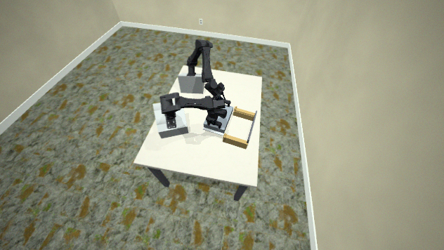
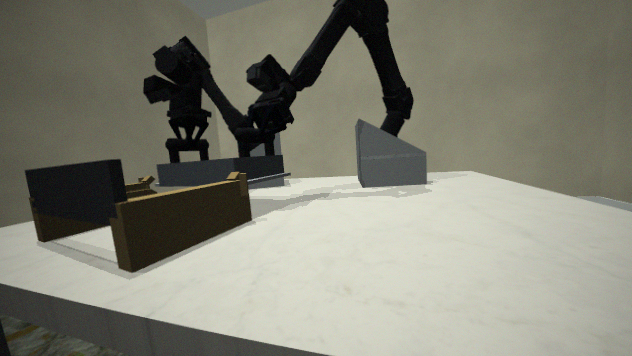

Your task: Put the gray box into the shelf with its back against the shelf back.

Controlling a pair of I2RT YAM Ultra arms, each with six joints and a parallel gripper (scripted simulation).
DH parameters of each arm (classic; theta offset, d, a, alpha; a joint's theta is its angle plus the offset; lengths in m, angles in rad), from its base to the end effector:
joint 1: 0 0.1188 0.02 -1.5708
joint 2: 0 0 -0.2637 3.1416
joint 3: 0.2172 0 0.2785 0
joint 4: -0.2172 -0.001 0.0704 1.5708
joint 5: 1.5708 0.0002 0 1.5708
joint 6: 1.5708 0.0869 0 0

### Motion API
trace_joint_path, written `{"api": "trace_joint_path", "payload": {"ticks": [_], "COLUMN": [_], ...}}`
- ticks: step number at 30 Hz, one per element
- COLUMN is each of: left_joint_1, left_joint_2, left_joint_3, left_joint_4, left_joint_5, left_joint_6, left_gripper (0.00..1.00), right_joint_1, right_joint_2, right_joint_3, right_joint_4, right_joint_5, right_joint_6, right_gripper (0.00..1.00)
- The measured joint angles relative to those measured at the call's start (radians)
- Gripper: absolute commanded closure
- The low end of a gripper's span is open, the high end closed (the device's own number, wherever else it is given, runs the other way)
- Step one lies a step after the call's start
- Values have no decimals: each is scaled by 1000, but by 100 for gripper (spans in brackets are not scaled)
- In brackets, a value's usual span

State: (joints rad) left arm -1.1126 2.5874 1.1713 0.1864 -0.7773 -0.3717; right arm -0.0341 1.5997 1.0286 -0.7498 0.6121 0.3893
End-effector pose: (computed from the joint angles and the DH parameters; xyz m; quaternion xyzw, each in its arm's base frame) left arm 0.2278 -0.3219 -0.1267 0.2702 0.8734 0.1691 0.3682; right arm 0.3218 -0.0599 0.1487 0.2355 0.9171 -0.2733 0.1698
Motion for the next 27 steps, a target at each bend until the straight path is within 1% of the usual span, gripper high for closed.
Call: {"api": "trace_joint_path", "payload": {"ticks": [23,27], "left_joint_1": [62,64], "left_joint_2": [59,61], "left_joint_3": [107,122], "left_joint_4": [1,-3], "left_joint_5": [23,23], "left_joint_6": [76,85], "left_gripper": [86,86], "right_joint_1": [-46,-49], "right_joint_2": [93,92], "right_joint_3": [127,142], "right_joint_4": [-8,-15], "right_joint_5": [-12,-16], "right_joint_6": [-50,-56], "right_gripper": [86,86]}}
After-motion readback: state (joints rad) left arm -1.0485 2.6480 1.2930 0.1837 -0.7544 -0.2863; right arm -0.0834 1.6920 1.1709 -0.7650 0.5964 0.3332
